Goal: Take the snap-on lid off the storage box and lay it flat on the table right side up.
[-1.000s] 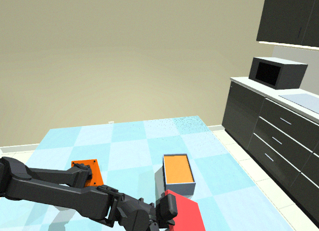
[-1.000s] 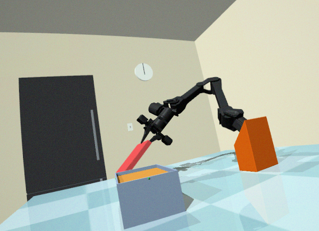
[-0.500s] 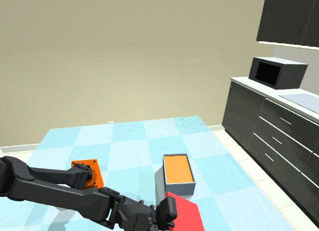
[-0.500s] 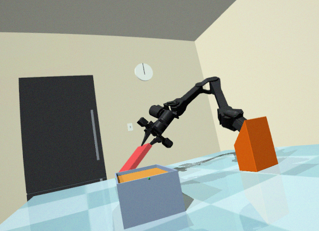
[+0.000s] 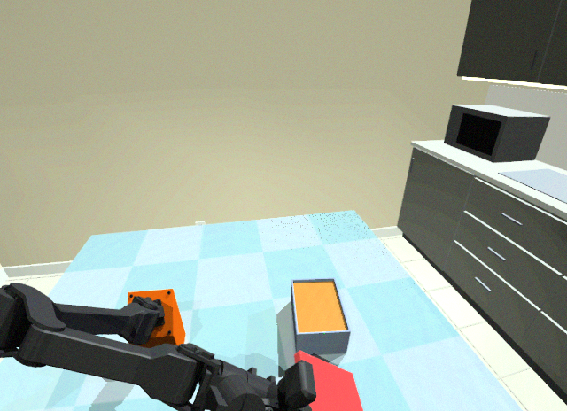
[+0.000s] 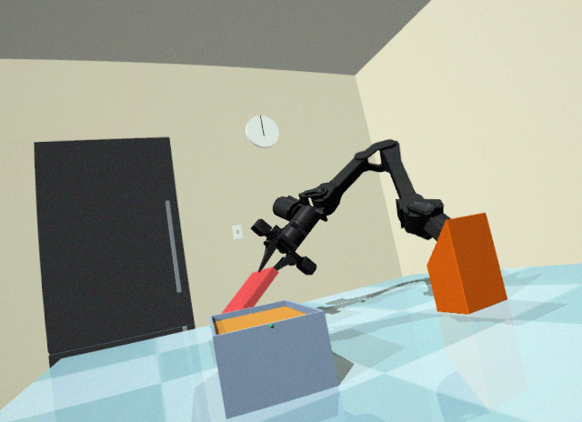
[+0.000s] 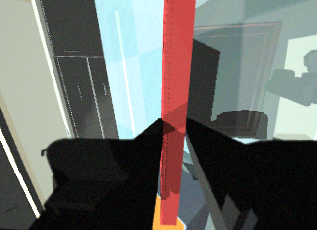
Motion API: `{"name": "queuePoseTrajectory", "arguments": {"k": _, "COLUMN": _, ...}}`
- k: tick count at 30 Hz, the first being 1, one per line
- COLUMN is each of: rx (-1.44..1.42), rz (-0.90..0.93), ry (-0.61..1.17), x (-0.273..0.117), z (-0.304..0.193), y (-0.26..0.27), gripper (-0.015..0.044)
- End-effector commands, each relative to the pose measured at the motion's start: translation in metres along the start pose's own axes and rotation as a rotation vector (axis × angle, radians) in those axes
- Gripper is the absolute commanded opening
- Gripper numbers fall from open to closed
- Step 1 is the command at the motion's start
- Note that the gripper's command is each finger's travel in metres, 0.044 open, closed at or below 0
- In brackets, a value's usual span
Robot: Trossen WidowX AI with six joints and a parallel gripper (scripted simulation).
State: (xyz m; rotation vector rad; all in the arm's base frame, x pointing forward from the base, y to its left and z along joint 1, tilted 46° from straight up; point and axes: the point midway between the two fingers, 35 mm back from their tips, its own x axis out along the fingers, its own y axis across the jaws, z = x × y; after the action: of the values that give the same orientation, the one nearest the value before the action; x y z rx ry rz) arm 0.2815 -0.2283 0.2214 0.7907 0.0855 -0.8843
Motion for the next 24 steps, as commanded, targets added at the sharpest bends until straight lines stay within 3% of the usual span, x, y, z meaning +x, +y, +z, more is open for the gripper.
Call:
{"name": "queuePoseTrajectory", "arguments": {"k": 1, "rx": -0.003, "rz": 0.012, "ry": 0.003, "x": 0.002, "z": 0.000, "y": 0.000, "gripper": 0.0000}}
{"name": "queuePoseTrajectory", "arguments": {"k": 24, "rx": -0.004, "rz": 0.012, "ry": 0.002, "x": 0.014, "z": 0.000, "y": -0.014, "gripper": 0.0000}}
